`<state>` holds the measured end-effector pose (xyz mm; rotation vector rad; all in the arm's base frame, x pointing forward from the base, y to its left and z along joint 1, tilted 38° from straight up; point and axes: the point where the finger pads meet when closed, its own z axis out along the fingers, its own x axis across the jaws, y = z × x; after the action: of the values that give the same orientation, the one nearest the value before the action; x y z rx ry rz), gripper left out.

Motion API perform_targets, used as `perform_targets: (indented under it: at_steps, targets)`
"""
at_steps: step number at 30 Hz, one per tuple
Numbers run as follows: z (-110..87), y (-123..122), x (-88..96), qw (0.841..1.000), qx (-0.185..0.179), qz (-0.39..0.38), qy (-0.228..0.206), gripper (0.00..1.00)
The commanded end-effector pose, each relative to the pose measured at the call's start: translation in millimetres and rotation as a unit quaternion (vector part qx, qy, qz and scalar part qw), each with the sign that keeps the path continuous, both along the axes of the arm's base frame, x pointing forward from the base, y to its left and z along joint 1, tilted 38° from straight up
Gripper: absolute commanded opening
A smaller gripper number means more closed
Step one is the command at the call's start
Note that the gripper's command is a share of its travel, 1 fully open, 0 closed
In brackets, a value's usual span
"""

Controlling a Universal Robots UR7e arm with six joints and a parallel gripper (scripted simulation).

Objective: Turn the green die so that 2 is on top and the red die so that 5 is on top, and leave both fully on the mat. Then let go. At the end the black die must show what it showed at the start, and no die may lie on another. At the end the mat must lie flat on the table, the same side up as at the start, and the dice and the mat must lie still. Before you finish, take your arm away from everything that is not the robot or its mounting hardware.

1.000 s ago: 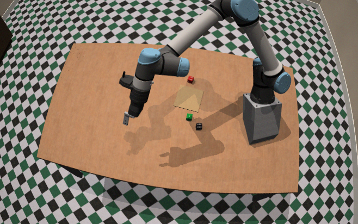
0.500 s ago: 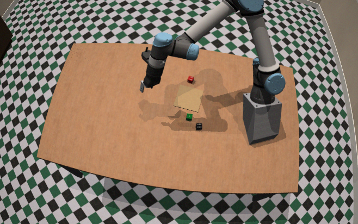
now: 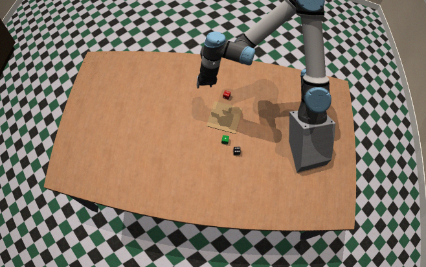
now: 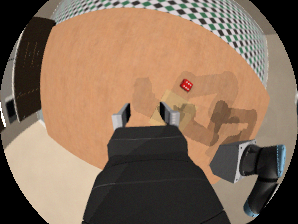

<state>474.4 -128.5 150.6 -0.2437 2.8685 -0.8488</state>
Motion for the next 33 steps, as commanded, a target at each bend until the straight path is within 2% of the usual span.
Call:
perform_targets:
  at_steps: [1, 2, 5, 8, 12, 33]
  targets:
    - [1.9, -24, -34.9, 0.998, -0.007, -0.058, -0.017, 1.0]
    - [1.9, -24, -34.9, 0.998, -0.007, -0.058, -0.017, 1.0]
    - [2.5, -42, -65.2, 0.994, -0.013, -0.106, -0.03, 1.0]
    - [2.4, -53, -86.9, 0.989, -0.018, -0.139, -0.04, 1.0]
    - [2.1, -60, -102.2, 0.985, -0.022, -0.162, -0.047, 1.0]
    - [0.5, -62, -105.8, 0.984, -0.022, -0.168, -0.049, 1.0]
